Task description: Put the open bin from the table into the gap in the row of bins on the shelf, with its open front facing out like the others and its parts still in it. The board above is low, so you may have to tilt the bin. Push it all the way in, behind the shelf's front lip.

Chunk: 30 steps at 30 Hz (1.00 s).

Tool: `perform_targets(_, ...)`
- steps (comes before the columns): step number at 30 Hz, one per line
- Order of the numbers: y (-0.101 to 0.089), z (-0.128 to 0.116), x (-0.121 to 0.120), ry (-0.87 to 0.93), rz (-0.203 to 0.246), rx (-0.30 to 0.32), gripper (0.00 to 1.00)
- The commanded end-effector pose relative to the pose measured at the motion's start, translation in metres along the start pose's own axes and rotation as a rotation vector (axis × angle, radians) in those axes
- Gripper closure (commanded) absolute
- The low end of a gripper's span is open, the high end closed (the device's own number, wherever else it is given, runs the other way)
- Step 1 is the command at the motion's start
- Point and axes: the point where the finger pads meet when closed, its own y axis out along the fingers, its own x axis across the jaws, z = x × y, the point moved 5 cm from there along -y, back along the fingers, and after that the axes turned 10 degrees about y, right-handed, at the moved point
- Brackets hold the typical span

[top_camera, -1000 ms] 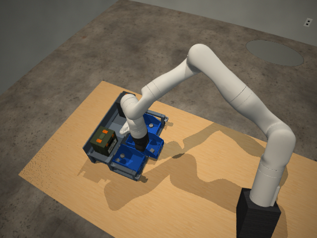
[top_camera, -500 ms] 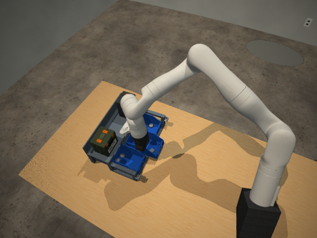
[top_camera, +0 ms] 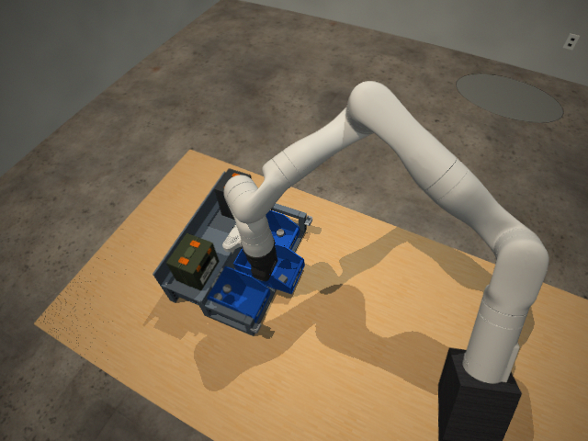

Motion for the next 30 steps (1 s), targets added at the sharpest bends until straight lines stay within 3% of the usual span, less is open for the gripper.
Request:
perform_targets(1, -0.0009, 0.0008, 0.0008, 0.000, -0.001, 0.012, 1.00)
perform_targets(30, -0.0002, 0.0012, 0.0007, 0.008, 0.009, 0.034, 1.00)
